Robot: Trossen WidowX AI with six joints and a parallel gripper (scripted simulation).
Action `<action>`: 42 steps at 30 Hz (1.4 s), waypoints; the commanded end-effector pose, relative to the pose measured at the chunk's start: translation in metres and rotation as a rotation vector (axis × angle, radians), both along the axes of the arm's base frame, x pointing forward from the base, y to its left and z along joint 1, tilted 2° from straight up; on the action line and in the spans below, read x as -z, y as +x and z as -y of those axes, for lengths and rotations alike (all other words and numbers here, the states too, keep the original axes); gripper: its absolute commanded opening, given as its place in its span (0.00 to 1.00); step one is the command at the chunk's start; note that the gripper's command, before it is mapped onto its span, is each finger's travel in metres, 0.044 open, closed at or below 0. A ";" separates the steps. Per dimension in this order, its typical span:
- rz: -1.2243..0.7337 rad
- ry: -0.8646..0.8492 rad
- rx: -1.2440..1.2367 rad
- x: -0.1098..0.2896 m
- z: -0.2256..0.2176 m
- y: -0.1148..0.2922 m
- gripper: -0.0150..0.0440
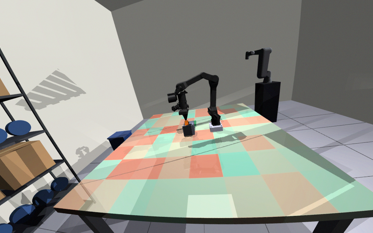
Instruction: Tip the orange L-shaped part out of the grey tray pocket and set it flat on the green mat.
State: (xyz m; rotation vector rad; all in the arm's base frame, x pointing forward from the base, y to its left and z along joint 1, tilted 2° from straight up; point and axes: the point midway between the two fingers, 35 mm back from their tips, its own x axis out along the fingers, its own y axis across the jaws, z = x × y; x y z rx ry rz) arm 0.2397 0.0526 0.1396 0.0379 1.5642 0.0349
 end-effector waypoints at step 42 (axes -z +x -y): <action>-0.057 0.010 1.567 0.000 0.077 0.012 0.73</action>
